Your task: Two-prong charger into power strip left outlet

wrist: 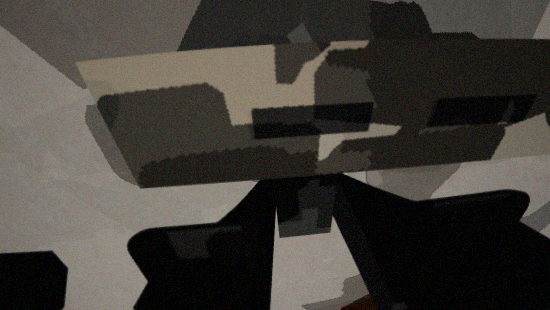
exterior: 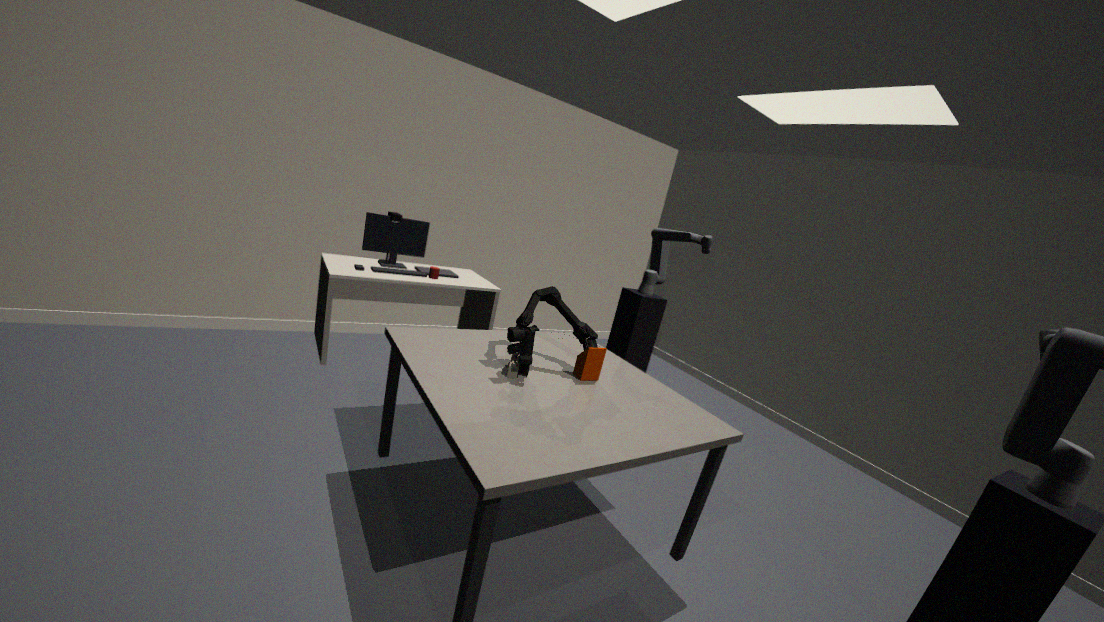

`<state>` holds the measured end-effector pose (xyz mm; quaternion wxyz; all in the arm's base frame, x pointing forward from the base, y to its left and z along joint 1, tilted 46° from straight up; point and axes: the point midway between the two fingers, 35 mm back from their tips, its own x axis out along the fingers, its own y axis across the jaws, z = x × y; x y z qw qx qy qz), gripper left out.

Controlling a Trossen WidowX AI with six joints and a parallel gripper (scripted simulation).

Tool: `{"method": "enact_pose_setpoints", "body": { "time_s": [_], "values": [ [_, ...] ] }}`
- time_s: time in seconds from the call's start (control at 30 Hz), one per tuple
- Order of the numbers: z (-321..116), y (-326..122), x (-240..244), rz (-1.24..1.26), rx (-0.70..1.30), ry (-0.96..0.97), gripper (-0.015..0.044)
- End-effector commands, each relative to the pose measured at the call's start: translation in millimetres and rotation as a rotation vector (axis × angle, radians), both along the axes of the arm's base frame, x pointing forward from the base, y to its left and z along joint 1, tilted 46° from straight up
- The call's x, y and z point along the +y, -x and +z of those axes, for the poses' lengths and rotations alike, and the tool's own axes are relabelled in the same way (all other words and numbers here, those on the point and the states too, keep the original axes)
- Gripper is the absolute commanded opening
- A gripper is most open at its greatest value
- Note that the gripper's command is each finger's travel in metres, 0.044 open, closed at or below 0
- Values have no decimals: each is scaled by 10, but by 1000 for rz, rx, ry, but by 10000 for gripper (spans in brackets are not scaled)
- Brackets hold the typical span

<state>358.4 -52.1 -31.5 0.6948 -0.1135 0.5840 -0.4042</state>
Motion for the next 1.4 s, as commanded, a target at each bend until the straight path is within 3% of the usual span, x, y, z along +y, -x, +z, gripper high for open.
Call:
{"method": "enact_pose_setpoints", "body": {
  "time_s": [0.0, 1.37],
  "values": [
    [13, -57, -35, -8, -28, 2, 0],
    [46, -50, 0, -8, -28, 1, 0]
  ]
}}
